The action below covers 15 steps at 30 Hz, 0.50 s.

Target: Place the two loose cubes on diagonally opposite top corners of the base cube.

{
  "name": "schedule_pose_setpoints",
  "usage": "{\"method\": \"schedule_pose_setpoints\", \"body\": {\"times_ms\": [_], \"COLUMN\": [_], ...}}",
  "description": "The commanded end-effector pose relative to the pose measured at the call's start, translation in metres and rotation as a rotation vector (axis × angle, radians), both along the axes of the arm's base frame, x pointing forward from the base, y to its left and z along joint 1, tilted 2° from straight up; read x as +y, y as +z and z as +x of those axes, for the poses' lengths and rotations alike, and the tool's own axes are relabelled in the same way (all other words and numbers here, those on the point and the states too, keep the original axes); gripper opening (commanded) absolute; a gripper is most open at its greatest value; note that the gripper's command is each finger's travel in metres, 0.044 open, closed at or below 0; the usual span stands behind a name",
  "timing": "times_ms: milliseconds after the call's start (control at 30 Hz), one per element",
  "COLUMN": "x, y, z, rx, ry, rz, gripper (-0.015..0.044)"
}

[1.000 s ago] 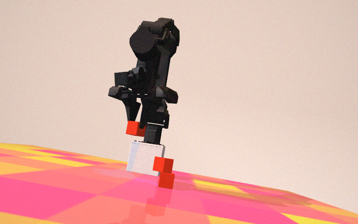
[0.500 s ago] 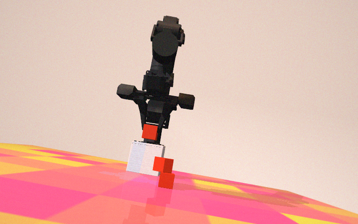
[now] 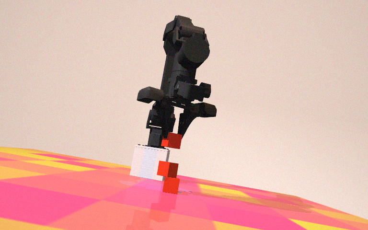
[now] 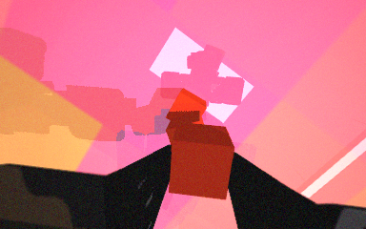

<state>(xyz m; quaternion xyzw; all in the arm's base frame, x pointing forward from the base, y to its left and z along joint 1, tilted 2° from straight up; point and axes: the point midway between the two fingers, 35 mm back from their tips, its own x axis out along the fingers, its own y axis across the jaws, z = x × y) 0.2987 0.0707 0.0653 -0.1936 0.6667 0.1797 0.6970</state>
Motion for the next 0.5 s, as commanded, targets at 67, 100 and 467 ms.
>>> {"method": "schedule_pose_setpoints", "body": {"times_ms": [67, 100, 467], "x": [0.015, 0.018, 0.028], "y": [-0.002, -0.002, -0.005], "z": [0.006, 0.006, 0.007], "rx": [-0.001, -0.001, 0.001], "ry": [0.209, 0.244, 0.379], "rz": [-0.015, -0.017, -0.024], "gripper": [0.0105, 0.0105, 0.0105]}}
